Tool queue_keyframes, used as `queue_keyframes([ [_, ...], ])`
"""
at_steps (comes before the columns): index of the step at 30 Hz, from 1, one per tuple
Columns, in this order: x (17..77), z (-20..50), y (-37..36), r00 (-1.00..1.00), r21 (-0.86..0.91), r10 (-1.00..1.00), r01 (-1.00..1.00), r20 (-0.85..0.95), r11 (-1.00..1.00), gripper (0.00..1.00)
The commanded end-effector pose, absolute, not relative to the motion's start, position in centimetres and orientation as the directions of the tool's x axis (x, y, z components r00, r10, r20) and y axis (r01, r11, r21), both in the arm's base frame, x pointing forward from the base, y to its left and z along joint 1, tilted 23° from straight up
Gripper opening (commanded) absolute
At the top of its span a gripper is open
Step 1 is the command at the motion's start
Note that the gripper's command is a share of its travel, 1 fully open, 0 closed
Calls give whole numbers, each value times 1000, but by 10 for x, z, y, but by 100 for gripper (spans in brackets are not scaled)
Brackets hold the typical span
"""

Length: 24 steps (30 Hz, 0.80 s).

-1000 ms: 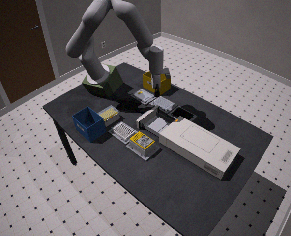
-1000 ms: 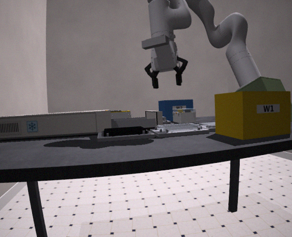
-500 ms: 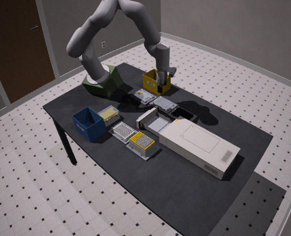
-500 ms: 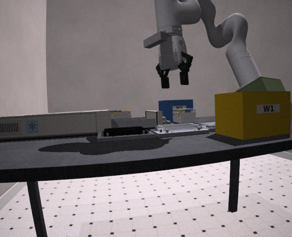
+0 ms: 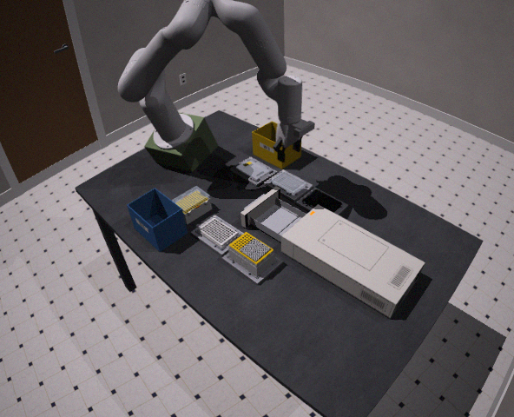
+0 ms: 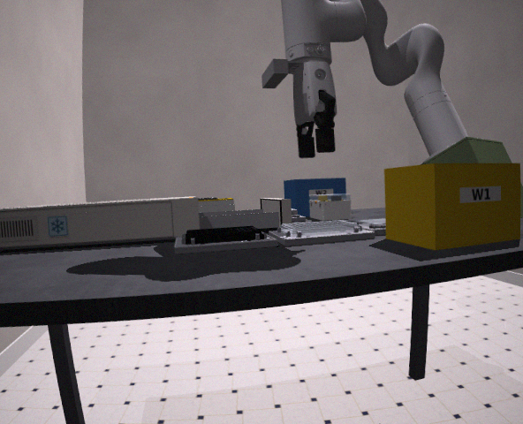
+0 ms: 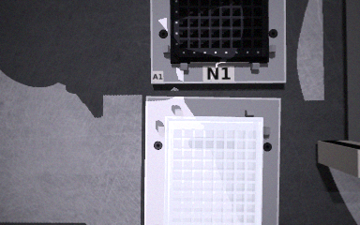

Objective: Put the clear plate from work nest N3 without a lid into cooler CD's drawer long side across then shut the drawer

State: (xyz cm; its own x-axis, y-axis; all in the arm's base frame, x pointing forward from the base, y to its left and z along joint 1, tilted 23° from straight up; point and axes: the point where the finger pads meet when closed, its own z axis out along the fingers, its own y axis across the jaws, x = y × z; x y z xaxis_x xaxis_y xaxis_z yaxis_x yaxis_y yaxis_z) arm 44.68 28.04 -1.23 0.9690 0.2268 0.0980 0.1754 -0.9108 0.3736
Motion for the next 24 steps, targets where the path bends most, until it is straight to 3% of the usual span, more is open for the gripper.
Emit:
queue_keyframes([
  [1,447,-12,281,969,374,211,151,126,-915,100],
  [24,451,-30,274,969,374,211,151,126,-915,100],
])
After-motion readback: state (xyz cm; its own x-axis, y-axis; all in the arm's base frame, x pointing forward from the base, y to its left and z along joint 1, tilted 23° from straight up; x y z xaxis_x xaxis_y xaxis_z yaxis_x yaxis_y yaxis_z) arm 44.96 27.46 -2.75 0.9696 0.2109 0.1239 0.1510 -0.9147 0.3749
